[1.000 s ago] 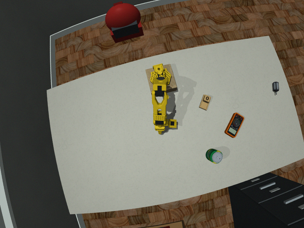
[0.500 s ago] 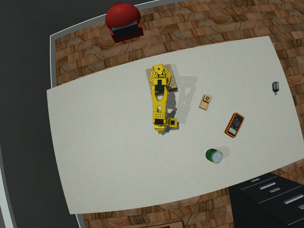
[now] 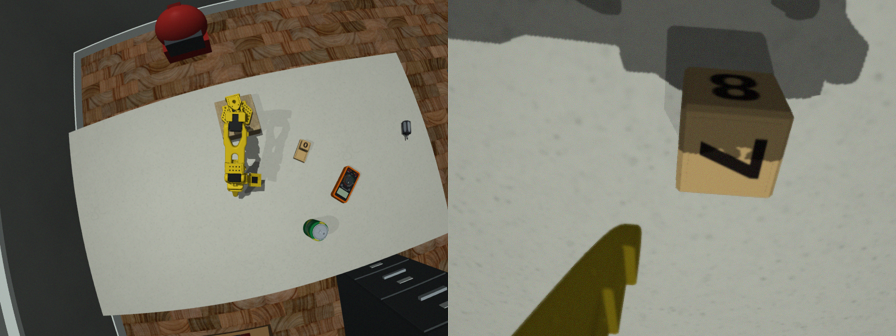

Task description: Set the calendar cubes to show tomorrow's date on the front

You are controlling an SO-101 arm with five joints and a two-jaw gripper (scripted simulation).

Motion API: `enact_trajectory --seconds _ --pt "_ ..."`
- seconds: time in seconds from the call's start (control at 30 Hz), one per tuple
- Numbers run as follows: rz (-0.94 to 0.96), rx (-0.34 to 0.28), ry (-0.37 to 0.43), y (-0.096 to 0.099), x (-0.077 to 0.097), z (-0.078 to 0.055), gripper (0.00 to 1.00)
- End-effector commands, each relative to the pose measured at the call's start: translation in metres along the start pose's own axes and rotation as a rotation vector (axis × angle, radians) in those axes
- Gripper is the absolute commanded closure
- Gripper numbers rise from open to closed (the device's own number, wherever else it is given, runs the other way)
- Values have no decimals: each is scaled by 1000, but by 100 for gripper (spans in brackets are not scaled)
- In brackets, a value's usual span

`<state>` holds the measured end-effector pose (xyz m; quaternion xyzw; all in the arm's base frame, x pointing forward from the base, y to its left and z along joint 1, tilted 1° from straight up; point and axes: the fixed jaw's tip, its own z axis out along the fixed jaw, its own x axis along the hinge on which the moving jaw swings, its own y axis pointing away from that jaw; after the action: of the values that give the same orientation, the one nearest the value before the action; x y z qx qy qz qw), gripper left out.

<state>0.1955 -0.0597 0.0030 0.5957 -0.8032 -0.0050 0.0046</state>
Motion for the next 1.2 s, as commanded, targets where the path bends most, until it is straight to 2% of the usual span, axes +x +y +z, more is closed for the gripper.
enact_trajectory --seconds 0.0,0.43,0.57,0.7,0.87,0.93,1.17 --pt "3 19 -1 -2 2 -5 64" --pt "3 21 -1 -3 2 -5 64" --pt "3 48 -1 -6 2 -10 64" --pt "3 124 -1 -13 2 -24 64" --pt "3 269 1 -24 2 -52 65" --pt "3 269 1 -24 2 -52 65" --pt "3 458 2 -32 2 -91 65"
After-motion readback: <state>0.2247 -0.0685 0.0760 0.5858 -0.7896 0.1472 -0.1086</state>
